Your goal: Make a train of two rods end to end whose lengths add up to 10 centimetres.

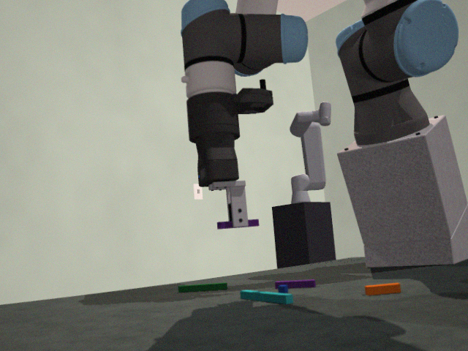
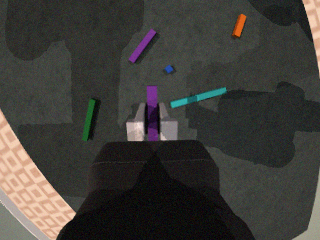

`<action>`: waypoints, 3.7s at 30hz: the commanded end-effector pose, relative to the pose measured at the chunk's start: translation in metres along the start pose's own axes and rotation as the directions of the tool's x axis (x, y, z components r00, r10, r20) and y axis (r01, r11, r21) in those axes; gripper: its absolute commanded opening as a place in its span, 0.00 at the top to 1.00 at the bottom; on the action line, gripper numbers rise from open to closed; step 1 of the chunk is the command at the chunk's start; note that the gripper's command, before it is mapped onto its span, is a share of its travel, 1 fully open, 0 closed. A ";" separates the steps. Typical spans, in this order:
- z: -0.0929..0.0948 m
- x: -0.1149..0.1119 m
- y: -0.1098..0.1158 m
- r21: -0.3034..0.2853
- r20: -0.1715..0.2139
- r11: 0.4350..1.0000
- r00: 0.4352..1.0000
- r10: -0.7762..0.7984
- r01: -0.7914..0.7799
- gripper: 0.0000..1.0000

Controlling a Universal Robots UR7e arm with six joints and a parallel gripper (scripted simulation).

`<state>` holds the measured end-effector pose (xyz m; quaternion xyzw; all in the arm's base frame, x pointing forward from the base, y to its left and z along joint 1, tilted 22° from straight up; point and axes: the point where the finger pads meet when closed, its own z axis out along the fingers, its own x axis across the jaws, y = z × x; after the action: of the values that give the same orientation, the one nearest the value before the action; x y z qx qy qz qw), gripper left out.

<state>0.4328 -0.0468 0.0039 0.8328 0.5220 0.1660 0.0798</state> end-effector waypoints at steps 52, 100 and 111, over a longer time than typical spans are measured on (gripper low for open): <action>0.004 0.132 -0.080 -0.008 -0.009 0.944 0.944 0.329 -0.329 0.76; 0.083 0.132 -0.079 -0.008 -0.009 0.944 0.944 0.329 -0.329 0.76; 0.083 0.132 -0.079 -0.008 -0.009 0.944 0.944 0.329 -0.329 0.76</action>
<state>0.4490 0.1097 -0.0726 0.9073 0.3754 0.1820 0.0528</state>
